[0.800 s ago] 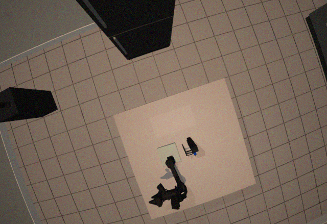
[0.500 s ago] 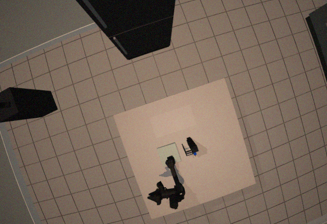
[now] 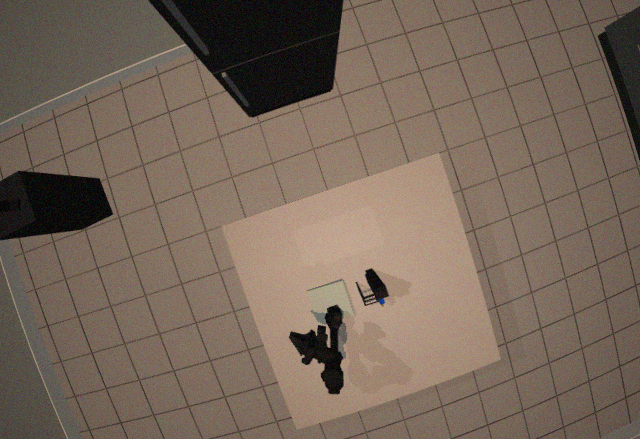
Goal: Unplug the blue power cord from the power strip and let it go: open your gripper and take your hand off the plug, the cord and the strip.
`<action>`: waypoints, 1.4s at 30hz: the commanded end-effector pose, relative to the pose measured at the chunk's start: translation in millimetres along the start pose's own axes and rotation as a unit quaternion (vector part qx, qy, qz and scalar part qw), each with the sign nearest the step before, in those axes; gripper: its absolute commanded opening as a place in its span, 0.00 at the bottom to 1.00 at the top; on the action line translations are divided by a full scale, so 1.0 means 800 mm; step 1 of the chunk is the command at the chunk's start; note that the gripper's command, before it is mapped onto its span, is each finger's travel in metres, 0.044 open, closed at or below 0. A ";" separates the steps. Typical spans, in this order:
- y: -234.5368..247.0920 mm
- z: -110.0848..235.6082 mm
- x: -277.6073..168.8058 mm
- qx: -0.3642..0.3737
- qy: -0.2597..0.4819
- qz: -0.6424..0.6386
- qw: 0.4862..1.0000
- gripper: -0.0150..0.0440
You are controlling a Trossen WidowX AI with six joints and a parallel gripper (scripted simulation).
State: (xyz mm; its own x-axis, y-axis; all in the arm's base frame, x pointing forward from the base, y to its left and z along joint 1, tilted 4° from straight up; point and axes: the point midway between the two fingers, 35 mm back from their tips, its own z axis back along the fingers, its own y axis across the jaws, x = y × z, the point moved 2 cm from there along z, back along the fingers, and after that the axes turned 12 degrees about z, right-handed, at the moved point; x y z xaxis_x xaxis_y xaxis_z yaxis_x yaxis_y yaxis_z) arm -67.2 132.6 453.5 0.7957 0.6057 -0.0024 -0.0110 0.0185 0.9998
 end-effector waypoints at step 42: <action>-0.279 0.395 0.271 -0.368 -0.643 -0.340 0.579 0.53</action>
State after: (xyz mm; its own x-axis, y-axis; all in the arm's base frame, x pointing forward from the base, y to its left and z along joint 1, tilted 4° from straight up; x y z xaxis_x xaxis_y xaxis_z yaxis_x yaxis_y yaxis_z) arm 296.3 29.2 268.9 0.6245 -0.7610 0.1757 0.5399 0.5832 0.6069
